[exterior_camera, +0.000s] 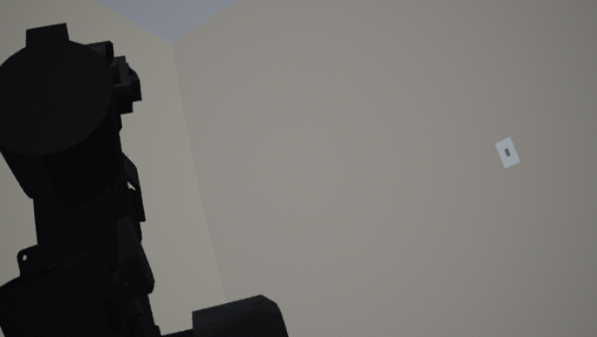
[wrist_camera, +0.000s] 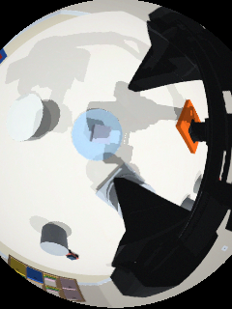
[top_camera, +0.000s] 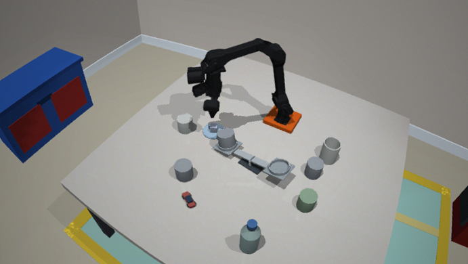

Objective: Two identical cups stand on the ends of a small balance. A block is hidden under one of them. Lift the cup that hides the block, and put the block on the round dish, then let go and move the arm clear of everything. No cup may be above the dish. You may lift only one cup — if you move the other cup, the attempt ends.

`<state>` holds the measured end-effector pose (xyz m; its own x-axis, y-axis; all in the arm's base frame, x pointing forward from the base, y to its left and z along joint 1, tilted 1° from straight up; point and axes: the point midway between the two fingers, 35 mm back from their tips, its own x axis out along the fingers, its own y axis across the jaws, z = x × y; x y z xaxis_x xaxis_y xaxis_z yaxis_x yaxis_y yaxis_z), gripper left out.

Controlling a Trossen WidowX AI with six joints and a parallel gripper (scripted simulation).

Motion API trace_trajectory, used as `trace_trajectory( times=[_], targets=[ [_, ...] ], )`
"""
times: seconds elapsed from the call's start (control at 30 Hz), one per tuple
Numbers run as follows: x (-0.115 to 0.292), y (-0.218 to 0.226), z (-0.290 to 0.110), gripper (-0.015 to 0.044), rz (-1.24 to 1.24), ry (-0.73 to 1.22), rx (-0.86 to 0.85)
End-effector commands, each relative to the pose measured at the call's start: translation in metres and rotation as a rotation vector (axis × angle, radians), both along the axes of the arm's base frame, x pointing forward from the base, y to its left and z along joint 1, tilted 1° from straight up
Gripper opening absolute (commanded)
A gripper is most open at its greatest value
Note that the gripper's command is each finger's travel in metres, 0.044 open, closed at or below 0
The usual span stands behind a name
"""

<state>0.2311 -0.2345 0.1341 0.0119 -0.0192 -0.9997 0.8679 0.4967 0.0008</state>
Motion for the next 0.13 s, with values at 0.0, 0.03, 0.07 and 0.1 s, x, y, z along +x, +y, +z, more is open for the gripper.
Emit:
trace_trajectory(
  times=[0.0, 0.03, 0.07, 0.1],
  targets=[
    [-0.0008, 0.0010, 0.0014, 0.0440, 0.000, 0.005, 0.005],
    [-0.0008, 0.0010, 0.0014, 0.0440, 0.000, 0.005, 0.005],
    [-0.0008, 0.0010, 0.0014, 0.0440, 0.000, 0.005, 0.005],
    [-0.0008, 0.0010, 0.0014, 0.0440, 0.000, 0.005, 0.005]
  ],
)
